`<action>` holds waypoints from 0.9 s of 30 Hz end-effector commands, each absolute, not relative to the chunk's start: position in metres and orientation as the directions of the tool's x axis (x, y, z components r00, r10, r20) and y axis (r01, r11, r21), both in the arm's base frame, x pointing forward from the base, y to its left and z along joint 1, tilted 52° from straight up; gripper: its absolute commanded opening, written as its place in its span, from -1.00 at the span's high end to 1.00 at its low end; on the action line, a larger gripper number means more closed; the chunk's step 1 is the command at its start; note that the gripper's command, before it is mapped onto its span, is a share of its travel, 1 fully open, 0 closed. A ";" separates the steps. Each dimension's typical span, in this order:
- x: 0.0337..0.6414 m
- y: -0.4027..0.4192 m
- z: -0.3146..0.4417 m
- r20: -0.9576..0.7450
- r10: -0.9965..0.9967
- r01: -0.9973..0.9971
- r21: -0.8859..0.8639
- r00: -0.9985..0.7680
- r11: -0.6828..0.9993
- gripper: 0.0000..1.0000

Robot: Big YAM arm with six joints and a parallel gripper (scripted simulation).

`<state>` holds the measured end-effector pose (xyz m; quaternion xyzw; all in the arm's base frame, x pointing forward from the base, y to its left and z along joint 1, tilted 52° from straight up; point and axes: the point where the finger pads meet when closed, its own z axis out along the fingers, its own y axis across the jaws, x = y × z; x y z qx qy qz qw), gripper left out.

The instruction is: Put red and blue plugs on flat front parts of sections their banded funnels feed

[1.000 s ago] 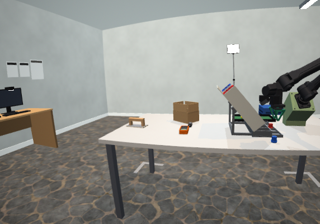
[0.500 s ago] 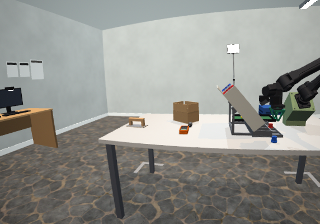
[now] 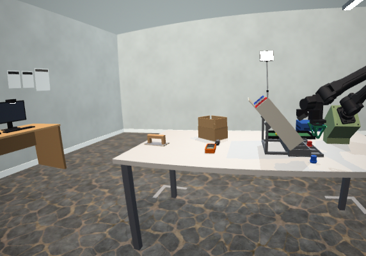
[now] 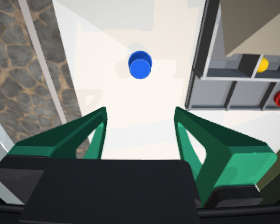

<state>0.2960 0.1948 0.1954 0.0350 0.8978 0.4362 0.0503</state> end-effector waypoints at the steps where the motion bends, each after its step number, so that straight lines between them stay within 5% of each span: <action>1: 0.307 0.198 0.203 -0.070 0.113 0.014 0.789 -0.991 0.614 -0.27; 27: 0.304 0.243 0.156 -0.046 0.104 0.028 0.784 -0.994 0.621 -0.27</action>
